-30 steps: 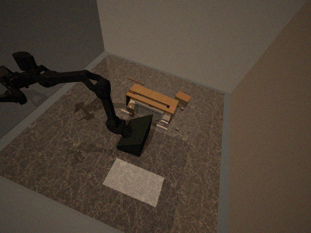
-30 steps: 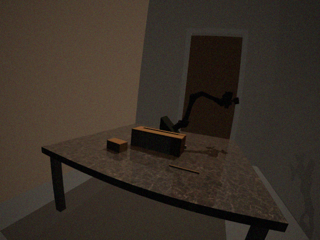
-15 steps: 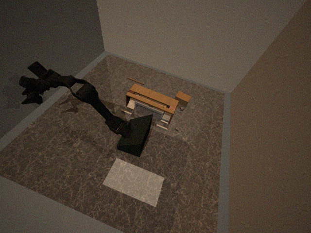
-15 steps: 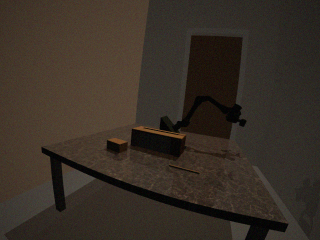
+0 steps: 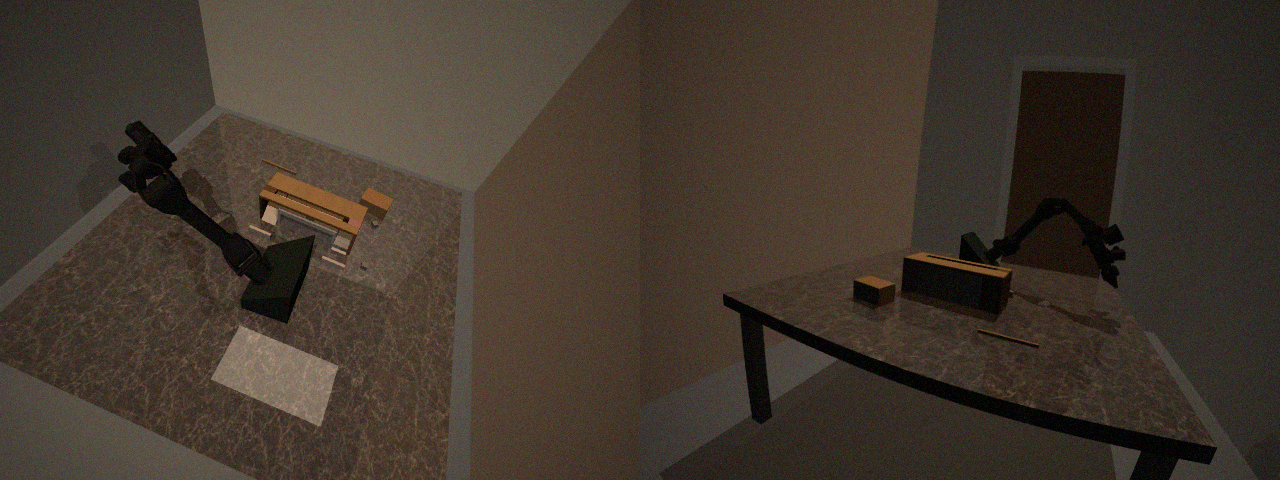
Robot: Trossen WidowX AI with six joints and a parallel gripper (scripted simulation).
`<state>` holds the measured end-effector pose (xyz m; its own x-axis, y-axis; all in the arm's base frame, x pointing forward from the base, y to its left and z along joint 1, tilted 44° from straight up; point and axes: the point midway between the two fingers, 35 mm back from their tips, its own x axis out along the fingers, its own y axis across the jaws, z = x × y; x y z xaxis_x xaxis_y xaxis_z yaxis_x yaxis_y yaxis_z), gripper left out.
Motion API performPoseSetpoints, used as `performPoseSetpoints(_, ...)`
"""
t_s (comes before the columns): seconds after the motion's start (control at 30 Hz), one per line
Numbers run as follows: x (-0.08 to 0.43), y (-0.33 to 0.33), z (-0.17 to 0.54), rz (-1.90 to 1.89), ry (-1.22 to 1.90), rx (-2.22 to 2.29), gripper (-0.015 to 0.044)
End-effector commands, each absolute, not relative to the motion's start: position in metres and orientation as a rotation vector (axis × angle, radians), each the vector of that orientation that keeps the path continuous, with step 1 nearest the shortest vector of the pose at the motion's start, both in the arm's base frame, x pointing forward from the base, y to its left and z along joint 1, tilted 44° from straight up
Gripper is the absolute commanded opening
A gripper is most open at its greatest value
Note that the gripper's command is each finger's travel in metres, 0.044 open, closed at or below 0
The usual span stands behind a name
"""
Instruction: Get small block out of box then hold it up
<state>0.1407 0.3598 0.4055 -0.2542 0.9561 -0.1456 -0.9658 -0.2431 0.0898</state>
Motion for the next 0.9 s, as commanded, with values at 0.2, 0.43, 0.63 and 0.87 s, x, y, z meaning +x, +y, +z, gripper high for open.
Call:
performPoseSetpoints(0.2, 0.282, 0.305, 0.324, 1.38, 0.61, 0.091, 0.04)
performPoseSetpoints(0.43, 0.356, 0.227, 0.264, 1.047, 0.861, 0.267, 0.04)
performPoseSetpoints(0.63, 0.394, 0.143, 0.209, 0.754, 1.044, 0.431, 0.04)
performPoseSetpoints(0.87, 0.4, 0.059, 0.148, 0.461, 1.241, 0.646, 0.04)
